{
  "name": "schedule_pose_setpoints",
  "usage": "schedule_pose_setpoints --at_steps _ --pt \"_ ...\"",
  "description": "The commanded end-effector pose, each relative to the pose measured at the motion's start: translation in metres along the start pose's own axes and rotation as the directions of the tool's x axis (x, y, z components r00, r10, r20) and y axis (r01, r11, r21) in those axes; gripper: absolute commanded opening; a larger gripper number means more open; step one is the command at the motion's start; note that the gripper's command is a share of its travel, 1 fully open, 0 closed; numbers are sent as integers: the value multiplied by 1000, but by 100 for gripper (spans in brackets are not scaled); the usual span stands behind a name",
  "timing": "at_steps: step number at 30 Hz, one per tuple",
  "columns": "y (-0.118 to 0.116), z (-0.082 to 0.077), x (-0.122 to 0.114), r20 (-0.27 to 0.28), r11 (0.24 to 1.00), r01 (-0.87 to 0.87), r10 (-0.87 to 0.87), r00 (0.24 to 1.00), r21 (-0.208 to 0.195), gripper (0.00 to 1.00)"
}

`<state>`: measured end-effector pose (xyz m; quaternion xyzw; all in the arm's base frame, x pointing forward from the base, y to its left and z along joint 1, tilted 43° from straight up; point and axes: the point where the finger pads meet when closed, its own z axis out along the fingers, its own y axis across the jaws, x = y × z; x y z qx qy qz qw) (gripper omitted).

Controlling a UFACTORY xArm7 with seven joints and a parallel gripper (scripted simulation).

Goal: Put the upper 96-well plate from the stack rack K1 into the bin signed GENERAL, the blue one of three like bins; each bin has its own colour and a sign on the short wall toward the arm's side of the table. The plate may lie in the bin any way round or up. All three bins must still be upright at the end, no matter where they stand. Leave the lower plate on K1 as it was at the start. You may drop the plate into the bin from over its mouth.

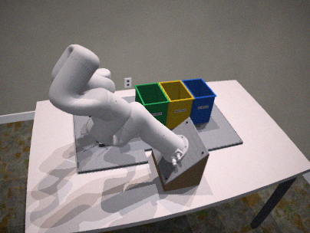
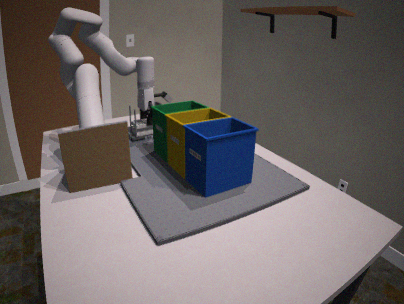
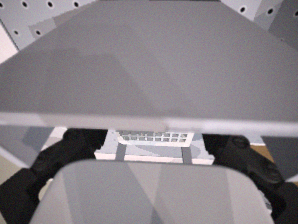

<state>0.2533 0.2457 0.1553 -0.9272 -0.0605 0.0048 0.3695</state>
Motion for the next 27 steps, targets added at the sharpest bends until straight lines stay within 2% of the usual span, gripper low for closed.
schedule_pose_setpoints --at_steps 1,27 --pt "0 -6 1 -3 1000 0 0 1000 1 0" --pt "0 -43 1 -4 1000 0 0 1000 1 0"
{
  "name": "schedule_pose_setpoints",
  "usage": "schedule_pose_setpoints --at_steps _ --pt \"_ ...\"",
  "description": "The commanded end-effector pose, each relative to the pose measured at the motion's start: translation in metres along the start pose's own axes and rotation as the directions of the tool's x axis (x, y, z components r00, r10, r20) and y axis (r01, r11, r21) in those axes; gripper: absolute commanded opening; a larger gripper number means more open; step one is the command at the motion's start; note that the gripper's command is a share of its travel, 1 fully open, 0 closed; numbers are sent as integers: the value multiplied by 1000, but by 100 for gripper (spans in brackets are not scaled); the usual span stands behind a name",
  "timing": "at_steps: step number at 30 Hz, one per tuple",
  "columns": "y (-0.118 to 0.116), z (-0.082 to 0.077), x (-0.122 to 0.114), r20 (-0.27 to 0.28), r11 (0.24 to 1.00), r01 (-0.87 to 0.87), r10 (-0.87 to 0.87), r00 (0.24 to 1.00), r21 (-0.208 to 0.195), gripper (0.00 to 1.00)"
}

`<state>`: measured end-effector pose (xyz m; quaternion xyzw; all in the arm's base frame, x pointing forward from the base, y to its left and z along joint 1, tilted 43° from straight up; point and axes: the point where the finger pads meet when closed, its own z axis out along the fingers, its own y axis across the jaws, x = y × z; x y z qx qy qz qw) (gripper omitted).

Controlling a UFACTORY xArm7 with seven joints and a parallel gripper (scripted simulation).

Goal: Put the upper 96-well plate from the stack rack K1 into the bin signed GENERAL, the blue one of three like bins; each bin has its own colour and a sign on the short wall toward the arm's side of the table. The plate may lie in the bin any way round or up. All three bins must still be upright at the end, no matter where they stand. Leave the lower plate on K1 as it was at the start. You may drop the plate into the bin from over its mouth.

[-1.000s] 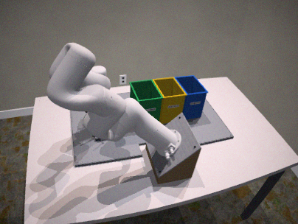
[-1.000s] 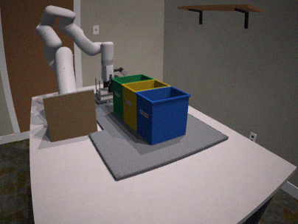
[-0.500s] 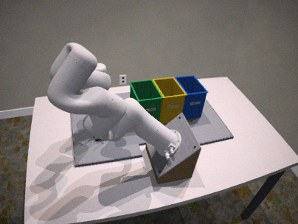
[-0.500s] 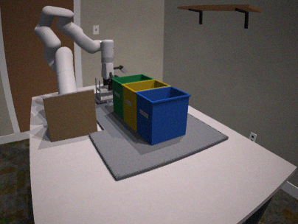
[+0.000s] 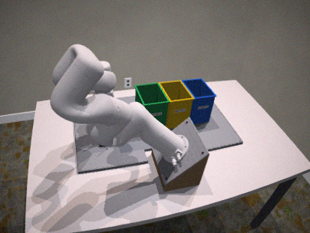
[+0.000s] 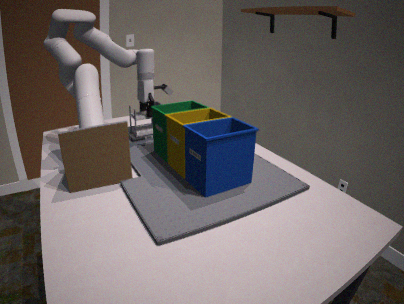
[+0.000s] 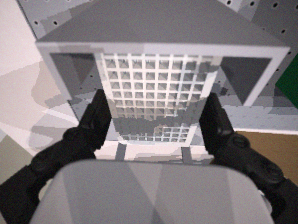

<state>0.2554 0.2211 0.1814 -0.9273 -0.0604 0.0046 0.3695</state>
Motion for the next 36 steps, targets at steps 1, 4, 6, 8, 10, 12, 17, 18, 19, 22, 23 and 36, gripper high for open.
schedule_pose_setpoints --at_steps 1,4,6,8,10,12,17,18,19,22,23,36 --pt "0 -8 1 -3 1000 0 0 1000 1 0" --pt "0 -13 1 -3 1000 0 0 1000 1 0" --pt "0 -17 1 -3 1000 0 0 1000 1 0" --pt "0 -20 1 -3 1000 0 0 1000 1 0" --pt "0 -23 1 -3 1000 0 0 1000 1 0" --pt "0 -27 1 -3 1000 0 0 1000 1 0" --pt "0 -32 1 -3 1000 0 0 1000 1 0" --pt "0 -33 1 -3 1000 0 0 1000 1 0" --pt "0 -35 1 -3 1000 0 0 1000 1 0" --pt "0 -40 1 -3 1000 0 0 1000 1 0" --pt "0 -42 1 -3 1000 0 0 1000 1 0" --pt "0 -60 1 -3 1000 0 0 1000 1 0"
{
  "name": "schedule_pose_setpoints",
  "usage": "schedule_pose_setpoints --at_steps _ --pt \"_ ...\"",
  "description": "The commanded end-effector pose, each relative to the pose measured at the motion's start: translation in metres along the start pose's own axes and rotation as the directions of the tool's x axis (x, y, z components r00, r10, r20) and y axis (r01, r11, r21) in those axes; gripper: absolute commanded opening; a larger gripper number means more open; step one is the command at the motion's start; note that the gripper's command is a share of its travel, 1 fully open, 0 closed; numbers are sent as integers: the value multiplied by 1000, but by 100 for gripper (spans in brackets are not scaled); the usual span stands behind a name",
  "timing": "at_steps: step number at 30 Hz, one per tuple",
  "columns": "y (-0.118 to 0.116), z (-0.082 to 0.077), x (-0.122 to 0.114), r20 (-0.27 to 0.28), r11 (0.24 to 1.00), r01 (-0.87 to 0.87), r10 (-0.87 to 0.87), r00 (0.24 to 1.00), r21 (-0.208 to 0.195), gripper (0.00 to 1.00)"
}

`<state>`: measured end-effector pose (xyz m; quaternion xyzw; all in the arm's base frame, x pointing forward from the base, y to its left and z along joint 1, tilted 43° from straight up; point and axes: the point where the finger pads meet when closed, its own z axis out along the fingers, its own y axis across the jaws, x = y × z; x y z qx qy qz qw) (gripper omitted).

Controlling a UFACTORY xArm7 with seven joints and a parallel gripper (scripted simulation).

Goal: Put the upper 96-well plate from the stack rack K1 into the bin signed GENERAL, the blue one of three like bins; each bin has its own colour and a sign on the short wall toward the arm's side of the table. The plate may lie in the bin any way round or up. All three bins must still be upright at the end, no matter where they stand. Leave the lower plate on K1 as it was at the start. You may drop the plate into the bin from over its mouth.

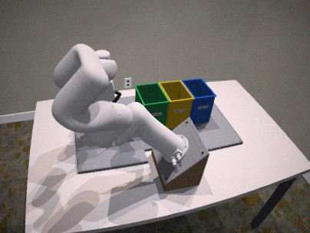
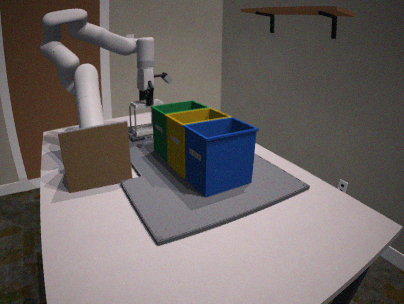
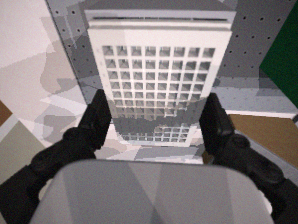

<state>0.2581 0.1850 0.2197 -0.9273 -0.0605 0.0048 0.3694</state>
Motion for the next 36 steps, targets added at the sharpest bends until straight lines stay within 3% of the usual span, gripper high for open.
schedule_pose_setpoints --at_steps 1,36 --pt "0 -9 1 -4 1000 1 -1 1000 1 0" --pt "0 -61 1 -4 1000 1 -1 1000 1 0"
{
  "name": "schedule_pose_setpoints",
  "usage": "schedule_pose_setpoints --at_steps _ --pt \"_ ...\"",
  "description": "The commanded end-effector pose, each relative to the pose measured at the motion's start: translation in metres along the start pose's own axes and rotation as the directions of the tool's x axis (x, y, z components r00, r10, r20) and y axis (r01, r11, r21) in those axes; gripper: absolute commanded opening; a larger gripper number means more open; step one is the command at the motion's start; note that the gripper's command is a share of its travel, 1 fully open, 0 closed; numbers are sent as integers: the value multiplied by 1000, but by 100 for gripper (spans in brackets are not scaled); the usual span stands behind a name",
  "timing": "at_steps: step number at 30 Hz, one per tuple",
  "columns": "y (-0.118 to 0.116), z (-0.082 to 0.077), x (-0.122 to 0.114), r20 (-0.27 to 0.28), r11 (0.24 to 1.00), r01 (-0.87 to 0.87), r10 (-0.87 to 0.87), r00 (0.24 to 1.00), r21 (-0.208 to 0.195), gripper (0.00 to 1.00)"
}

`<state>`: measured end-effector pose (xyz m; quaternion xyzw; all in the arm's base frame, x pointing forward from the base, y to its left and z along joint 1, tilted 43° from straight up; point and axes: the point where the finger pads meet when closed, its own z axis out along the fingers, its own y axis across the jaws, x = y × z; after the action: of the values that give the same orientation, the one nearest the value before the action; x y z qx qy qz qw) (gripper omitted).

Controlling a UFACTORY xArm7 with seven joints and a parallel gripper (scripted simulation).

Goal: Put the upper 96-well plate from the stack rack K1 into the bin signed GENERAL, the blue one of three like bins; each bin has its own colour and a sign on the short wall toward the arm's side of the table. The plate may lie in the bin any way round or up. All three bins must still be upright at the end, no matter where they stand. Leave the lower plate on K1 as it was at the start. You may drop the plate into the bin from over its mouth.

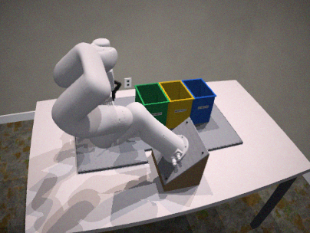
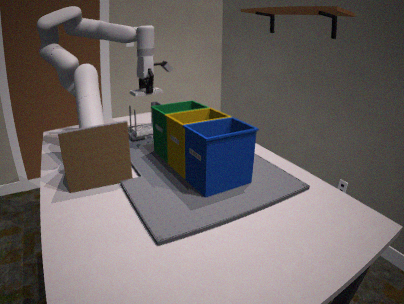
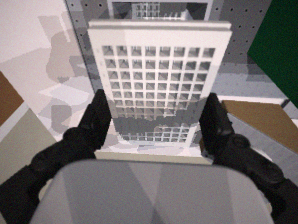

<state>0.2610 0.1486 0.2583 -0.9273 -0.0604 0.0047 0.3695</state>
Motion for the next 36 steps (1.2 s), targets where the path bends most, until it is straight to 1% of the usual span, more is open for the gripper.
schedule_pose_setpoints --at_steps 1,8,10,24,36 --pt "0 -9 1 -3 1000 1 -1 1000 1 0" --pt "0 -21 1 -4 1000 1 -1 1000 0 0" --pt "0 -21 1 -4 1000 1 -1 1000 0 0" --pt "0 -44 1 -4 1000 1 -1 1000 0 0" --pt "0 -44 1 -4 1000 1 -1 1000 0 0"
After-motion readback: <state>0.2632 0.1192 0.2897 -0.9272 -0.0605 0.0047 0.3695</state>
